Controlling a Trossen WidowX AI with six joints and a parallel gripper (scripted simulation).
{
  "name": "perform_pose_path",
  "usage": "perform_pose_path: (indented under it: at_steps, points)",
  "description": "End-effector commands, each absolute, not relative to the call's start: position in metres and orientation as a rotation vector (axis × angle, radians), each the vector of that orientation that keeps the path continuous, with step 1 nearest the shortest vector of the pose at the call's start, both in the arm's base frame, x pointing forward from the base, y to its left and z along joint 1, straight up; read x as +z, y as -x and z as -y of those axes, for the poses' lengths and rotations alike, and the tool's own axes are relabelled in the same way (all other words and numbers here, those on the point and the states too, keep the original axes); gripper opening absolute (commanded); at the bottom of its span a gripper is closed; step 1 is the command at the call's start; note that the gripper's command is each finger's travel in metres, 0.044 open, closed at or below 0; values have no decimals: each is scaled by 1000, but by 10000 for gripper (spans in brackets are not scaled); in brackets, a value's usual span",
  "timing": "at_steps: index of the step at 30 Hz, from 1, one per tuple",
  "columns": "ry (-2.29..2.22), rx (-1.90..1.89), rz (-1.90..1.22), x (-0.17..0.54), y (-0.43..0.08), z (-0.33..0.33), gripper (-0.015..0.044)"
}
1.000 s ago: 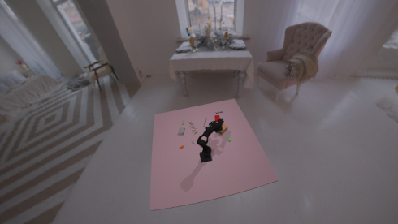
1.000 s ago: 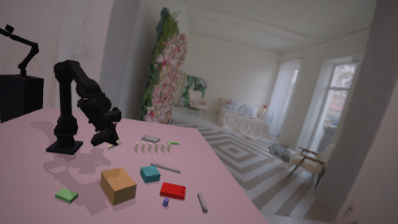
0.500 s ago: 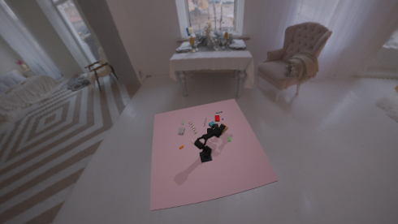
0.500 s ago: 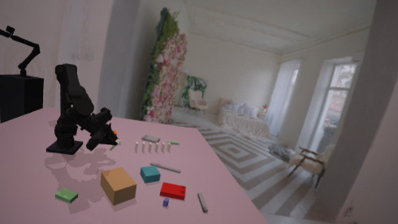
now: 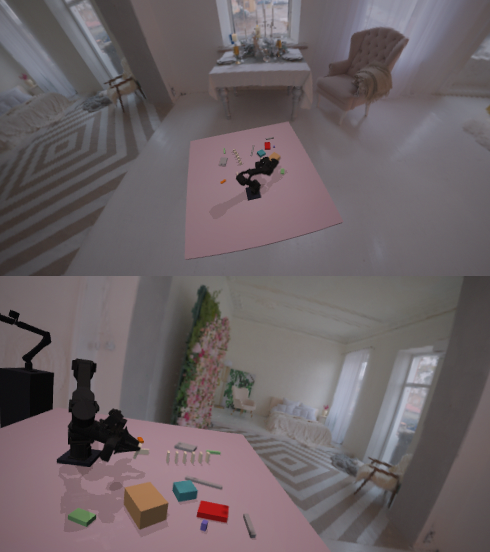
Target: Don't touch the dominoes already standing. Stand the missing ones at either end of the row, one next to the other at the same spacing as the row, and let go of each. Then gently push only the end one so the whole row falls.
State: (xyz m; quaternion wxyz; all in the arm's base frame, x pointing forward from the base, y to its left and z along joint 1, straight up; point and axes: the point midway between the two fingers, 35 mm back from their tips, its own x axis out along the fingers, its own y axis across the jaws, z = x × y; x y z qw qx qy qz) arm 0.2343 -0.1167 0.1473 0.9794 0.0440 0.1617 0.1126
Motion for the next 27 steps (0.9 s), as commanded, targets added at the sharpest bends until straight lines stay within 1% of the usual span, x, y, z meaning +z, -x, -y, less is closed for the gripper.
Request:
perform_pose_path:
  at_steps: [1,12,27]
  points:
    - [-55,239,-244,151,-226,113,107]
    - [25,274,-89,150,-204,99,107]
    - [26,275,-87,150,-203,99,107]
